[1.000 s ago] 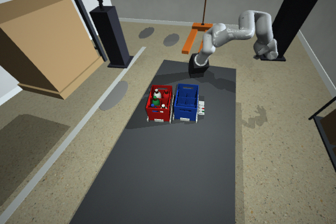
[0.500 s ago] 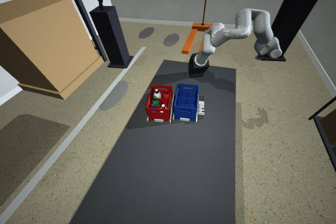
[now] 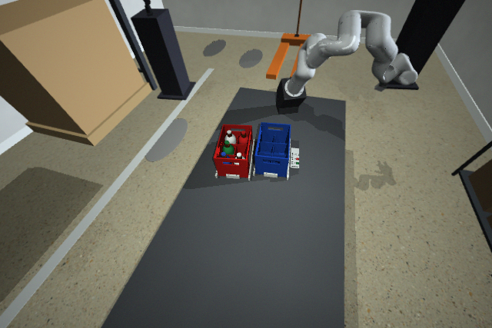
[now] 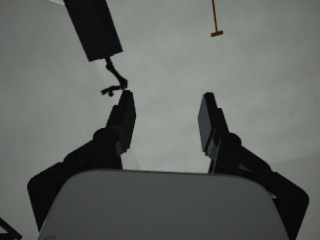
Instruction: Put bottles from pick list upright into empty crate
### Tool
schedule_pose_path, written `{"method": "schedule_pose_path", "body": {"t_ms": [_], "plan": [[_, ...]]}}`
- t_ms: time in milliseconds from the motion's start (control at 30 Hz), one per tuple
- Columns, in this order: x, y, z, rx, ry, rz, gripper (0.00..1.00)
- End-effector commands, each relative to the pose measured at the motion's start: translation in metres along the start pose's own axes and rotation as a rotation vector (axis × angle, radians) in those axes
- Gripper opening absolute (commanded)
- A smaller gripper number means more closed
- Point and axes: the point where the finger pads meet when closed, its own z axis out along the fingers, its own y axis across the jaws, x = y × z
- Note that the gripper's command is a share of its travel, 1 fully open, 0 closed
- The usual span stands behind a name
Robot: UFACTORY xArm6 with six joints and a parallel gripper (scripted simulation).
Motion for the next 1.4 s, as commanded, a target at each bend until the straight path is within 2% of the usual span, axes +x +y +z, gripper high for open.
{"method": "schedule_pose_path", "body": {"t_ms": [0, 67, 133, 267, 333, 500, 567, 700, 767, 900, 1033, 1167, 1233, 1367], "plan": [[0.004, 0.004, -0.019, 0.008, 0.036, -0.006, 0.65], [0.006, 0.005, -0.024, 0.008, 0.036, -0.006, 0.65], [0.01, 0.008, -0.033, 0.021, 0.09, -0.006, 0.65], [0.016, 0.011, -0.046, 0.021, 0.09, -0.006, 0.65], [0.02, 0.014, -0.055, 0.037, 0.146, -0.003, 0.65], [0.026, 0.018, -0.068, 0.037, 0.146, -0.003, 0.65], [0.031, 0.02, -0.076, 0.056, 0.204, 0.003, 0.65], [0.038, 0.025, -0.089, 0.056, 0.204, 0.003, 0.65], [0.042, 0.028, -0.098, 0.079, 0.265, 0.012, 0.65], [0.05, 0.032, -0.111, 0.079, 0.265, 0.012, 0.65], [0.055, 0.035, -0.119, 0.104, 0.326, 0.024, 0.65], [0.062, 0.04, -0.133, 0.105, 0.328, 0.025, 0.65], [0.067, 0.043, -0.141, 0.131, 0.388, 0.039, 0.65], [0.076, 0.048, -0.154, 0.134, 0.393, 0.04, 0.65]]}}
